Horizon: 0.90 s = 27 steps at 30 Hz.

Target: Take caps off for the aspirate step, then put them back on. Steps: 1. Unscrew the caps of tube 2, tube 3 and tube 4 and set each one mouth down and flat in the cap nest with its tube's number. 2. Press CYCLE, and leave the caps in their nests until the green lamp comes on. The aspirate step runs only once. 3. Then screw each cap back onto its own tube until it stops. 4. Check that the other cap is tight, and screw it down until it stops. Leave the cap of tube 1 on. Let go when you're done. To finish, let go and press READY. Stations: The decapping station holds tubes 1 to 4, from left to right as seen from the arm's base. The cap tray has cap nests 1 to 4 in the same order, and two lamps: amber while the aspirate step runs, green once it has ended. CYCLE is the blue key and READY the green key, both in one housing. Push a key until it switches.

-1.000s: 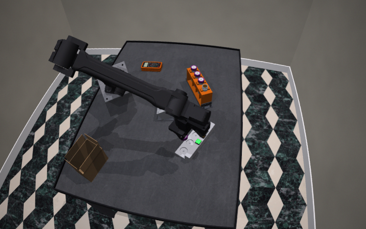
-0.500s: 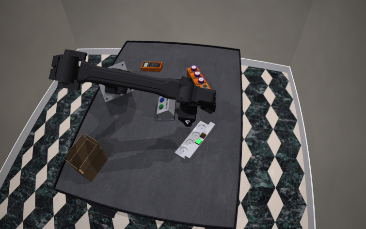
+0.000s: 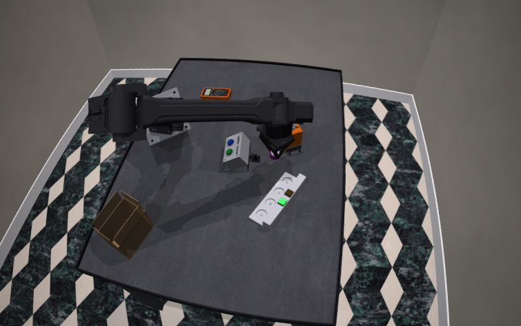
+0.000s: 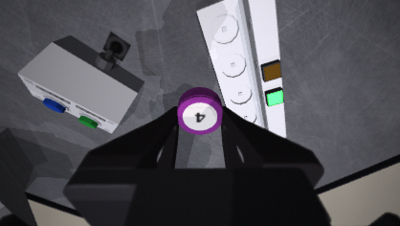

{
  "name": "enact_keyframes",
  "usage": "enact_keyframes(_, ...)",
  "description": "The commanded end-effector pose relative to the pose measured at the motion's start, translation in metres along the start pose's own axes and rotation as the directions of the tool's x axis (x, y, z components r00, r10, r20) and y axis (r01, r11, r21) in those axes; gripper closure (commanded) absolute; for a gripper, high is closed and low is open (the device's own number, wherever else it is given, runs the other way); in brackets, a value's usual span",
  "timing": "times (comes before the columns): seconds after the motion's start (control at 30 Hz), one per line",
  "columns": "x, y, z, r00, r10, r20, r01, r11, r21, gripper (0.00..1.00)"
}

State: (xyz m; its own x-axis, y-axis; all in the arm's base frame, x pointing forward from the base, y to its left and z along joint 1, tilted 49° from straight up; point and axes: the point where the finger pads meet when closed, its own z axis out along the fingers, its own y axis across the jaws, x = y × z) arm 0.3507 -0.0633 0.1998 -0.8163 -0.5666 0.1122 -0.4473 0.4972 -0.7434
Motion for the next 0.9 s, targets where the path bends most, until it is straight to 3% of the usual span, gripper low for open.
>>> enact_keyframes(0.0, -0.017, -0.012, -0.009, 0.984, -0.178, 0.026, 0.178, 0.984, 0.023, 1.00)
enact_keyframes(0.07, -0.031, -0.001, -0.009, 0.946, -0.324, 0.022, 0.323, 0.946, 0.023, 1.00)
enact_keyframes(0.47, -0.114, 0.061, -0.010, 0.949, -0.314, 0.019, 0.314, 0.949, 0.016, 1.00)
enact_keyframes(0.57, -0.116, 0.061, -0.004, 0.953, -0.302, 0.005, 0.302, 0.953, 0.009, 1.00)
enact_keyframes(0.8, -0.169, 0.101, -0.011, 0.949, -0.316, 0.022, 0.315, 0.949, 0.015, 1.00)
enact_keyframes(0.87, -0.163, 0.093, -0.001, 0.956, -0.294, -0.001, 0.295, 0.956, 0.003, 1.00)
